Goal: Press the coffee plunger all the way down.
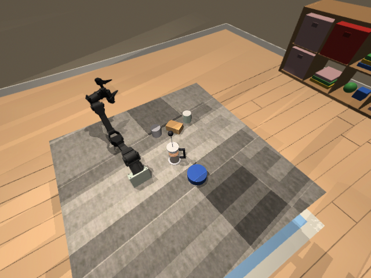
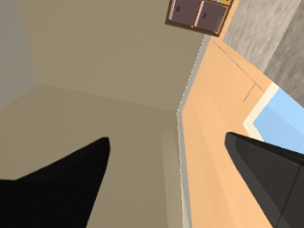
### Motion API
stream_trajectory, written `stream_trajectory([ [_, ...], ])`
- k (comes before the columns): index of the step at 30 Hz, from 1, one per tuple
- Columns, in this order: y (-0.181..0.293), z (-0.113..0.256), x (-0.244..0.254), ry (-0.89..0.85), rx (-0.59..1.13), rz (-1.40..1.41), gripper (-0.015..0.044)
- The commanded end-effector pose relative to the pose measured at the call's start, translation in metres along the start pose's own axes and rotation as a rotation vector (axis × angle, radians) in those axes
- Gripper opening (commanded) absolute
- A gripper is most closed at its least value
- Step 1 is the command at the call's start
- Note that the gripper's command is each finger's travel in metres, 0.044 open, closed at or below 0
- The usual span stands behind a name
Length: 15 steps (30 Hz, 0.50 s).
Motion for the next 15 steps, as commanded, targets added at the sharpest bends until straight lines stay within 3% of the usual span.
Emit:
stream_trajectory([
  [1, -0.002, 0.000, 0.002, -0.003, 0.000, -0.007, 0.0426],
  [15, -0.055, 0.005, 0.062, -0.111, 0.020, -0.353, 0.0440],
])
Point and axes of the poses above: the point midway between the two fingers, 35 mm back from their tips, its own z axis back along the fingers, its own x axis across the jaws, y = z × x, the point moved 4 cm from there along z, back along the fingers, and after that the axes turned 10 degrees about z, right-handed, at the moved point
